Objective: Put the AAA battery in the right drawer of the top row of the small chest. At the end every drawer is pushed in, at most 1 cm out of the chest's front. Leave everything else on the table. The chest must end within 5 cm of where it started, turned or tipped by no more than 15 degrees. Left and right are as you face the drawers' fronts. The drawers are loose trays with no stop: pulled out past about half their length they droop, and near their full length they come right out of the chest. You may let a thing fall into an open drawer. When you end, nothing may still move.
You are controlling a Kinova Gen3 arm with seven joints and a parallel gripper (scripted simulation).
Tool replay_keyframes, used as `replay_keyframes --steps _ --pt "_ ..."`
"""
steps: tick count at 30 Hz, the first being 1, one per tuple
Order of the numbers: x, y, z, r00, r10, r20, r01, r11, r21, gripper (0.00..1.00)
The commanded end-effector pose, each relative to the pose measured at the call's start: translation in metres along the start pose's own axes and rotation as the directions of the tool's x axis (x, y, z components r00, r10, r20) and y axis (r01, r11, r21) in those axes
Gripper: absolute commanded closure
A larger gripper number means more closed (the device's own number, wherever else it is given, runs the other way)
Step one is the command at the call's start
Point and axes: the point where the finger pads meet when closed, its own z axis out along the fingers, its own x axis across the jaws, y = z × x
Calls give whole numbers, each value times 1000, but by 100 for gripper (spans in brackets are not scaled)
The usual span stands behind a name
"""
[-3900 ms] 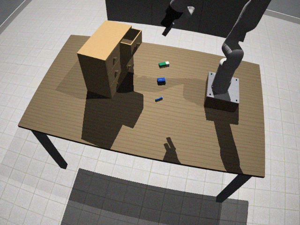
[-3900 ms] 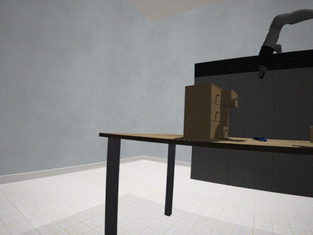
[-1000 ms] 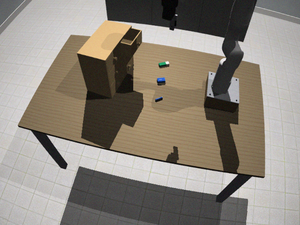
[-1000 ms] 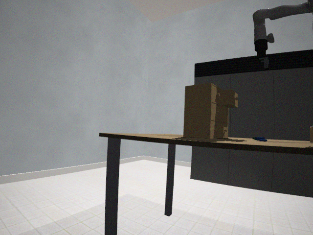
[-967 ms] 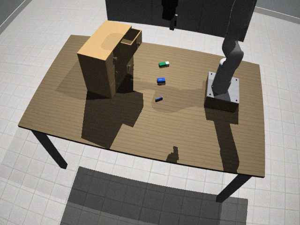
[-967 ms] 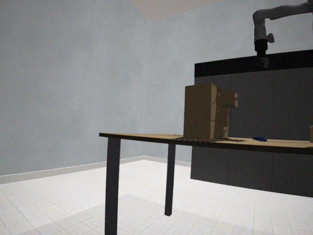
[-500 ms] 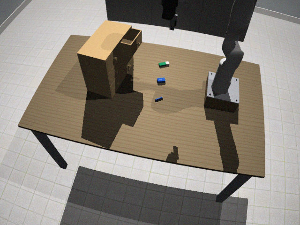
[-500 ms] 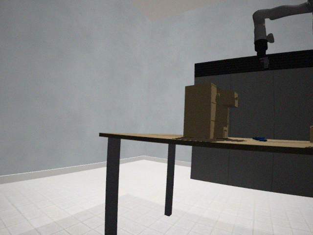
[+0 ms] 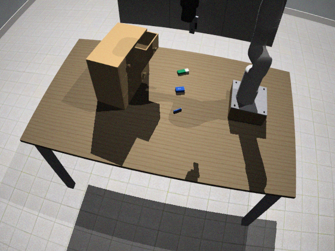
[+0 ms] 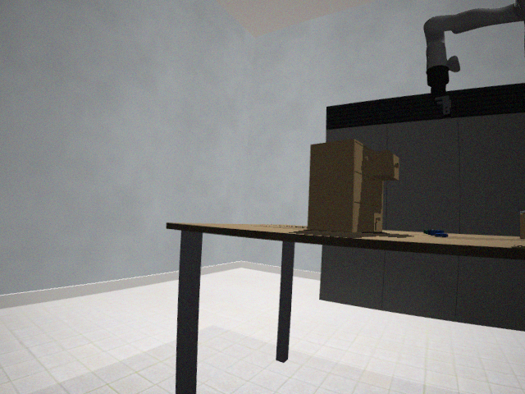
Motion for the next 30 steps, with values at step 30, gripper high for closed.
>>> replay_keyframes --steps 30 --pt "34 10 31 988 145 -45 -144 989 19 33"
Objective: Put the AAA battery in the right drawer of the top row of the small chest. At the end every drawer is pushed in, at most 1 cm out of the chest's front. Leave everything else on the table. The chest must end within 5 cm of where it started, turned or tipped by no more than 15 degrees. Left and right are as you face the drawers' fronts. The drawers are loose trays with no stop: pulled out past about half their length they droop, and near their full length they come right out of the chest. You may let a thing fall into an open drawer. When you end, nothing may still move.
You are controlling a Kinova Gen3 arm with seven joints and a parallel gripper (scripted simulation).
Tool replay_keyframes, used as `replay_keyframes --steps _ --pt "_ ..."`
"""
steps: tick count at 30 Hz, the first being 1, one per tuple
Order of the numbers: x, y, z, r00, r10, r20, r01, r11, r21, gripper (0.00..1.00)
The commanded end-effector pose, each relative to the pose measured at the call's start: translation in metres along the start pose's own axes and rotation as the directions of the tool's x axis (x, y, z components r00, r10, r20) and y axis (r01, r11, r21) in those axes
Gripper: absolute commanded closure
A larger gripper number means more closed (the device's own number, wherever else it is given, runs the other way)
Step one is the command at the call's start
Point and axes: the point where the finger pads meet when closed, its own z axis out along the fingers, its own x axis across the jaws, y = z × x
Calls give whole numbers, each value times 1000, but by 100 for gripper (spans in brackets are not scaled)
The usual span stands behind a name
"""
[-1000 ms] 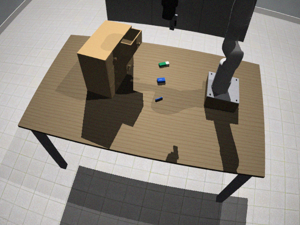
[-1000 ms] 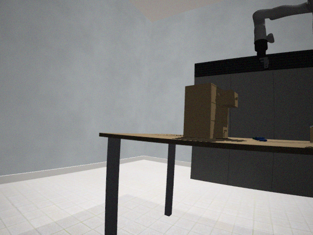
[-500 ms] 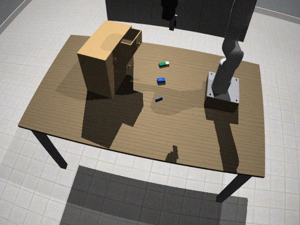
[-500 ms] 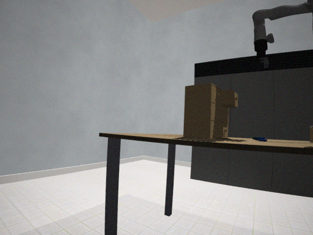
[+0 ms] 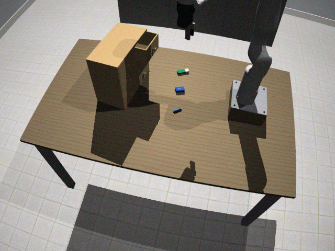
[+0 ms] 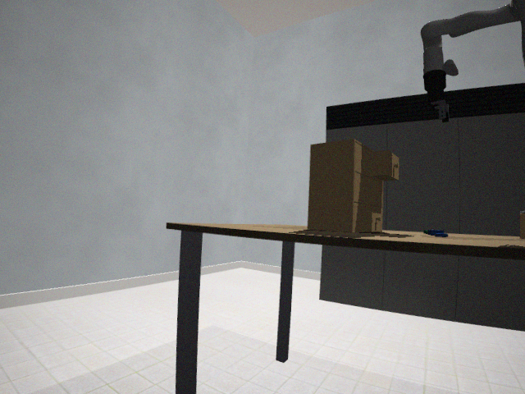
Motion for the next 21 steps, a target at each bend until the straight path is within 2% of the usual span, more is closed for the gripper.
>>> replay_keyframes --steps 1,11,13,14,15,21 --pt "15 1 13 999 49 -15 -49 999 9 33" --pt "57 6 59 957 284 -49 -282 958 44 33" --pt "57 6 59 957 284 -49 -282 958 44 33" --pt "58 8 64 950 309 -42 -308 951 43 33" --pt "67 7 70 938 343 -54 -341 939 54 33" --pt "95 8 106 844 534 -58 -528 844 89 33"
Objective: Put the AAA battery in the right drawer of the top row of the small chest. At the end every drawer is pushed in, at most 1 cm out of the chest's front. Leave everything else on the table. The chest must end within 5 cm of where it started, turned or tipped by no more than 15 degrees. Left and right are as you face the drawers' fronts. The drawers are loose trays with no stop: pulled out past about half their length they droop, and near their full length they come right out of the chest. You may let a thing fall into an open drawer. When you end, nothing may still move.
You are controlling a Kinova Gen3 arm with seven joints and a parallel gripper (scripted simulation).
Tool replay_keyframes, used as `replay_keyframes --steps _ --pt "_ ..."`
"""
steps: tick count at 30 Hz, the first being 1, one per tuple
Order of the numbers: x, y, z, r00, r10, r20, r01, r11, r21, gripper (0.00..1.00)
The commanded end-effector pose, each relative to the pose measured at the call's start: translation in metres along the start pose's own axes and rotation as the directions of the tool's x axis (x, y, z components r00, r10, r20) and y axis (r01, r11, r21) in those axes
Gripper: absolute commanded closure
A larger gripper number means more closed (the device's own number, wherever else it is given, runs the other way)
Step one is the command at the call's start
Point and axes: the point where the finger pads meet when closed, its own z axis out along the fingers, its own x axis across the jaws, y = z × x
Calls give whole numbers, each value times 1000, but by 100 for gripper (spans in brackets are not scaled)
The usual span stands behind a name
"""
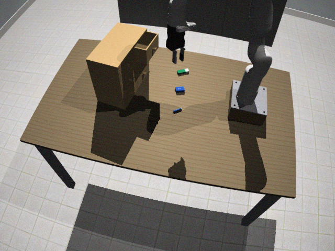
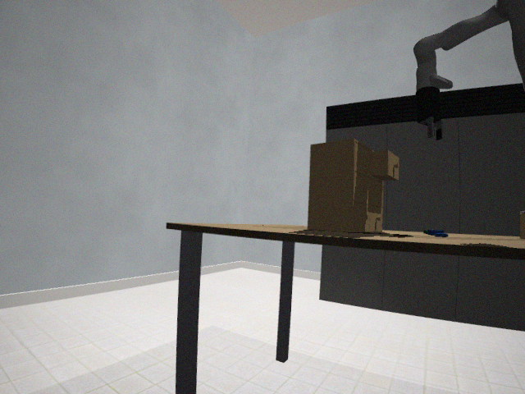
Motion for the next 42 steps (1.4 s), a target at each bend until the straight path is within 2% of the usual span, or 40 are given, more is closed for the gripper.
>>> replay_keyframes --steps 1,7,9,12,17,24,26,36,41,42 --pt "14 -10 28 994 114 4 -114 993 16 33" --pt "31 -18 70 936 352 3 -352 936 30 33" --pt "31 -18 70 936 352 3 -352 936 30 33" --pt "35 -21 91 884 468 8 -468 883 30 33" --pt "41 -25 125 760 650 14 -650 760 25 33" --pt "39 -27 167 534 846 13 -846 534 1 33" --pt "39 -27 167 534 846 13 -846 534 1 33" --pt "21 -23 212 200 979 -20 -979 199 -45 33" --pt "9 -19 226 67 997 -46 -996 64 -62 33" --pt "9 -19 226 67 997 -46 -996 64 -62 33"
